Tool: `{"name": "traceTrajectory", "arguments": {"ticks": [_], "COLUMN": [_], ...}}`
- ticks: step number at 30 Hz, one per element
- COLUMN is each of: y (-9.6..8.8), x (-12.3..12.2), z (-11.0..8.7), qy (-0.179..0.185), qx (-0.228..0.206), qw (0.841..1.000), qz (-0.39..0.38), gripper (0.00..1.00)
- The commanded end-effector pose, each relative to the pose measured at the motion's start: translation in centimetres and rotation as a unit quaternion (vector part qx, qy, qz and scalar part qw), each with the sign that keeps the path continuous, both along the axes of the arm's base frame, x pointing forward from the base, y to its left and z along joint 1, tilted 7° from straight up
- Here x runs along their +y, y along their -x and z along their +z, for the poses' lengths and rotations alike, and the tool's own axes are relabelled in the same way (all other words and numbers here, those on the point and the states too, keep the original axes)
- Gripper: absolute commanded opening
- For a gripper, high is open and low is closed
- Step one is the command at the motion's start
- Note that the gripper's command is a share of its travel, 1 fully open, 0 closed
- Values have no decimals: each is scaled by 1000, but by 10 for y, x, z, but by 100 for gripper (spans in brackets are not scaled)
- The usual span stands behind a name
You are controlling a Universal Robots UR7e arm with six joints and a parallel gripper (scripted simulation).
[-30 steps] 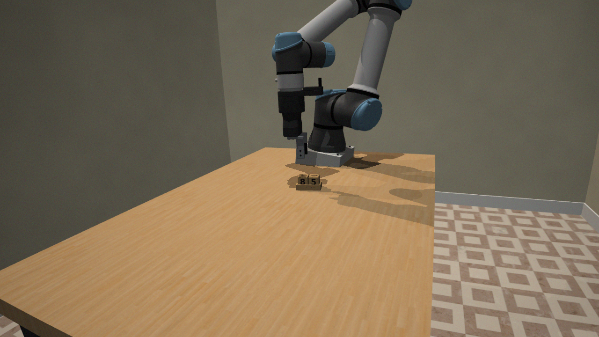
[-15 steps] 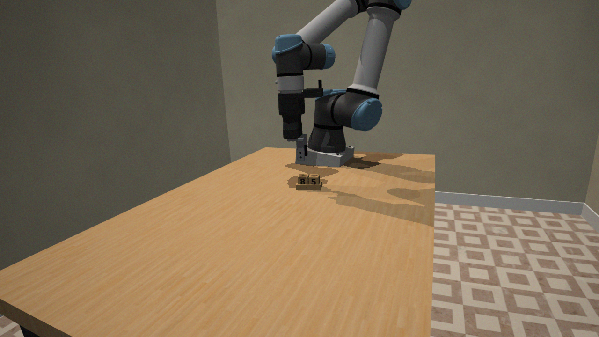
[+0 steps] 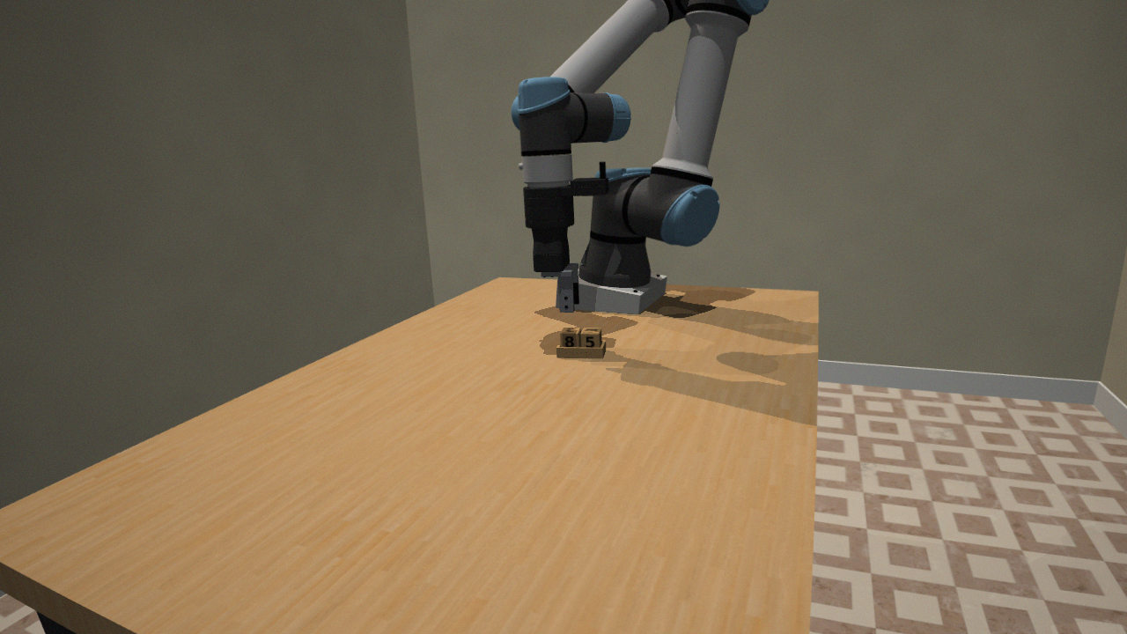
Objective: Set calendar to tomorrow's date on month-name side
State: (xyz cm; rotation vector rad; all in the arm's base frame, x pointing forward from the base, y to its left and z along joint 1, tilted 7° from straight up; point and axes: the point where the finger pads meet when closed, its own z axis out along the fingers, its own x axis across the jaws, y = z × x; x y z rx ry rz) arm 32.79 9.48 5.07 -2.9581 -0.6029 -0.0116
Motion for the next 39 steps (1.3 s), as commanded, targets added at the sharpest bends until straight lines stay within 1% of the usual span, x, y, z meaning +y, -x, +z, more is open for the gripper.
{"name": "traceTrajectory", "arguments": {"ticks": [1, 20, 39], "y": [0, 0, 0], "x": [1, 3, 3], "z": [-7, -27, -29], "qy": [0, 0, 0], "qx": [-1, -1, -1], "qw": [1000, 1000, 1000], "qz": [0, 0, 0], "gripper": [87, 87, 87]}}
